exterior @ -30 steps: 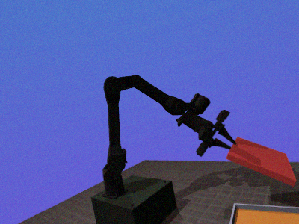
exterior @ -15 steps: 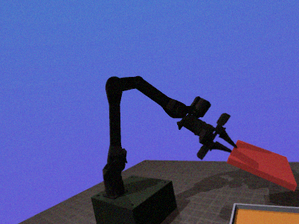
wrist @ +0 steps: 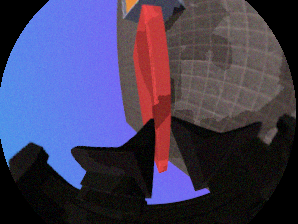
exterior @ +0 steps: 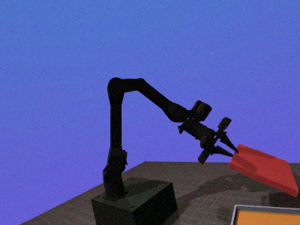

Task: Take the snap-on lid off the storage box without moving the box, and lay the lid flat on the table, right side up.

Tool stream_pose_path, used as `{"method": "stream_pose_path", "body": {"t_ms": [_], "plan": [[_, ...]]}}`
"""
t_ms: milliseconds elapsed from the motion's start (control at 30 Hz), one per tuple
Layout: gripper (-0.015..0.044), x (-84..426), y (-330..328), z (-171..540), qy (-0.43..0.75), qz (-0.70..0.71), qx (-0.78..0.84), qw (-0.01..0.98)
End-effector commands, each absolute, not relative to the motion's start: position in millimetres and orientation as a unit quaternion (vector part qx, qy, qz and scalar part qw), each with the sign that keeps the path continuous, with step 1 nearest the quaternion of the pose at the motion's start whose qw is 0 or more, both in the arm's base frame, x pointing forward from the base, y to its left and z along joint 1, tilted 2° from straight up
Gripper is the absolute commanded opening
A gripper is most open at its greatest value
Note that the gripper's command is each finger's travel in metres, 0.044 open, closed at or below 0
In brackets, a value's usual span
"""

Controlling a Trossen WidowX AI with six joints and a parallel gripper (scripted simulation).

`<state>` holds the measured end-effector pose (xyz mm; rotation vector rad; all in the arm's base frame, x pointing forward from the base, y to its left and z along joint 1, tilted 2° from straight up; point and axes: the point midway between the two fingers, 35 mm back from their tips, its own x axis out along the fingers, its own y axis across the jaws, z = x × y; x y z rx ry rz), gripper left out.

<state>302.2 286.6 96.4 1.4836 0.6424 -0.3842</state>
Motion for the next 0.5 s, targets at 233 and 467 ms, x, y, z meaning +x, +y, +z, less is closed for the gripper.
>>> {"method": "stream_pose_path", "body": {"t_ms": [233, 467], "plan": [[0.0, 303, 286, 88, 0.281, -0.171, 0.661, 0.674], [0.0, 304, 286, 82, 0.281, -0.171, 0.661, 0.674]]}}
